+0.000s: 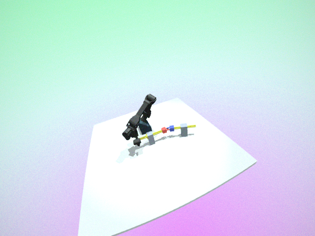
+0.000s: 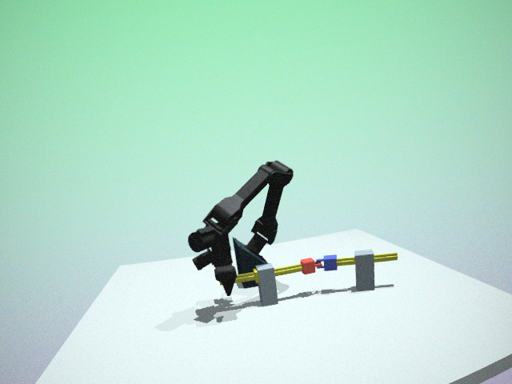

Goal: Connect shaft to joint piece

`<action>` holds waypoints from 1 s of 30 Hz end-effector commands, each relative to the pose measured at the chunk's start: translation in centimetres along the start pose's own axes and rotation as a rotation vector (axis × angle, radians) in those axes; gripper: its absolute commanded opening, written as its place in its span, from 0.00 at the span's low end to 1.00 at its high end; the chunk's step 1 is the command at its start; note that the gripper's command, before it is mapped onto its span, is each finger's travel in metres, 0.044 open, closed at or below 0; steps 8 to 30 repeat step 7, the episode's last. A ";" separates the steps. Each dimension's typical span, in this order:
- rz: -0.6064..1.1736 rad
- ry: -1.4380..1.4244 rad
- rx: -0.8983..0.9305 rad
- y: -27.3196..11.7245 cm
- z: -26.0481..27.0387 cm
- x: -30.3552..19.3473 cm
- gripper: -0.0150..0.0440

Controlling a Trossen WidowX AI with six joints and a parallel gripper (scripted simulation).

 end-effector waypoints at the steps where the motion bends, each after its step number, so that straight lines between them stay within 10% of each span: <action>1: 0.000 -0.002 -0.001 0.0 0.0 0.0 1.00; 30: 0.004 0.002 0.002 -2.9 0.0 0.0 1.00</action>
Point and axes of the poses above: the point midway between the two fingers, 35 mm back from their tips, its own y axis out along the fingers, its own z axis across the jaws, x = y × z, the point moved 4 cm from there along -y, back along the fingers, and after that the axes turned 6 degrees about y, right-handed, at the moved point
